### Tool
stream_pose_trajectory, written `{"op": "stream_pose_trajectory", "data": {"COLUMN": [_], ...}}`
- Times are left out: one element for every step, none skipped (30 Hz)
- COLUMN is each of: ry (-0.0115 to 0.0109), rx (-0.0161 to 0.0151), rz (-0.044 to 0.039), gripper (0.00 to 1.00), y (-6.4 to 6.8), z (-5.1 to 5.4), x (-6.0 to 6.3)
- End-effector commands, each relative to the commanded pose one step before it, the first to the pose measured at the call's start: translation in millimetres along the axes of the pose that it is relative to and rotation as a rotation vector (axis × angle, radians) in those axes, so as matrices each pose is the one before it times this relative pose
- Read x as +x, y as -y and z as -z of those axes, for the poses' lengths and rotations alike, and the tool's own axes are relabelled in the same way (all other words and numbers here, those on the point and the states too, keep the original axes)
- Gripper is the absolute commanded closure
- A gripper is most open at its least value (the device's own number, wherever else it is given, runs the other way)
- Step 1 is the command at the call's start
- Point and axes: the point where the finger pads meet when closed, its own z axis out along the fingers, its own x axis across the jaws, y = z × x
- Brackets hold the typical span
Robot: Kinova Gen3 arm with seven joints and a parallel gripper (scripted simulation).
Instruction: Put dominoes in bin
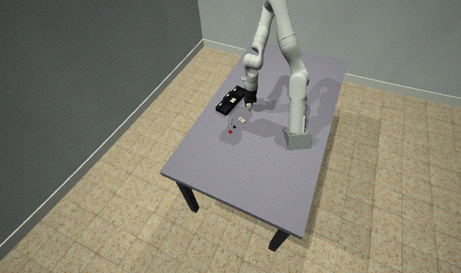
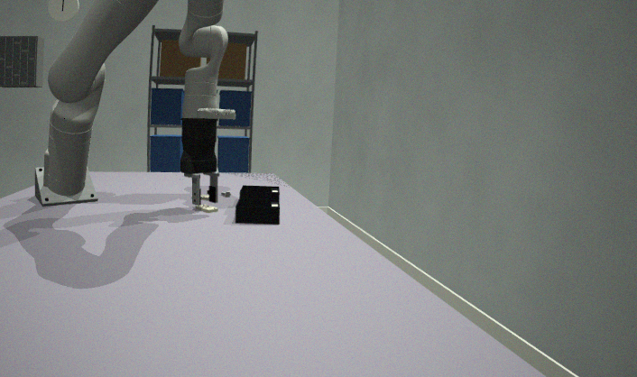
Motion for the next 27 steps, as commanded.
{"op": "stream_pose_trajectory", "data": {"ry": [-0.00140, 0.00000, 0.00000, 0.00000, 0.00000, 0.00000, 0.00000, 0.00000, 0.00000, -0.00001, 0.00000, 0.00000, -0.00001, 0.00000, 0.00000, 0.00000, 0.00000, 0.00000, 0.00000, 0.00000, 0.00000, 0.00000, 0.00000, 0.00000, 0.00000, 0.00000, 0.00001], "rx": [-0.00277, 0.00001, 0.00001, 0.00001, 0.00001, 0.00000, 0.00000, 0.00000, 0.00000, -0.00001, 0.00000, 0.00000, -0.00003, 0.00000, 0.00000, 0.00000, 0.00000, 0.00000, 0.00000, 0.00000, 0.00000, 0.00001, 0.00001, 0.00000, 0.00000, 0.00000, 0.00000], "rz": [0.00330, 0.00000, 0.00000, 0.00000, 0.00000, 0.00000, 0.00000, 0.00000, 0.00000, 0.00000, 0.00000, 0.00000, 0.00001, 0.00000, 0.00000, 0.00000, 0.00000, 0.00000, 0.00000, 0.00000, 0.00000, 0.00000, 0.00000, 0.00000, 0.00000, 0.00000, 0.00000], "gripper": [0.21, 0.21, 0.21, 0.21, 0.21, 0.21, 0.21, 0.21, 0.21, 0.21, 0.21, 0.21, 0.21, 0.21, 0.21, 0.21, 0.21, 0.21, 0.21, 0.21, 0.21, 0.21, 0.21, 0.21, 0.21, 0.21, 0.21], "y": [-1.18, 0.24, 0.26, 0.27, 0.28, 0.27, 0.26, 0.00, 0.00, 0.24, 0.20, 0.20, 0.25, 0.16, 0.10, 0.04, -0.01, -0.05, -0.07, -0.09, -0.11, -0.13, -0.11, -0.07, 0.00, 0.00, 0.06], "z": [-0.77, -0.02, -0.01, -0.01, -0.01, 0.00, 0.00, 0.00, 0.00, 0.01, 0.00, 0.00, -1.29, -1.32, -1.32, -1.33, -1.33, -1.33, -1.33, -1.33, -1.33, -0.02, -0.02, -0.01, 0.00, 0.00, 0.01], "x": [-0.71, -0.23, -0.21, -0.19, -0.17, -0.15, -0.13, 0.00, 0.00, -0.10, -0.08, -0.08, -0.07, -0.03, 0.02, 0.06, 0.09, 0.10, 0.11, 0.10, 0.10, 0.09, 0.05, 0.00, 0.00, 0.00, -0.08]}}
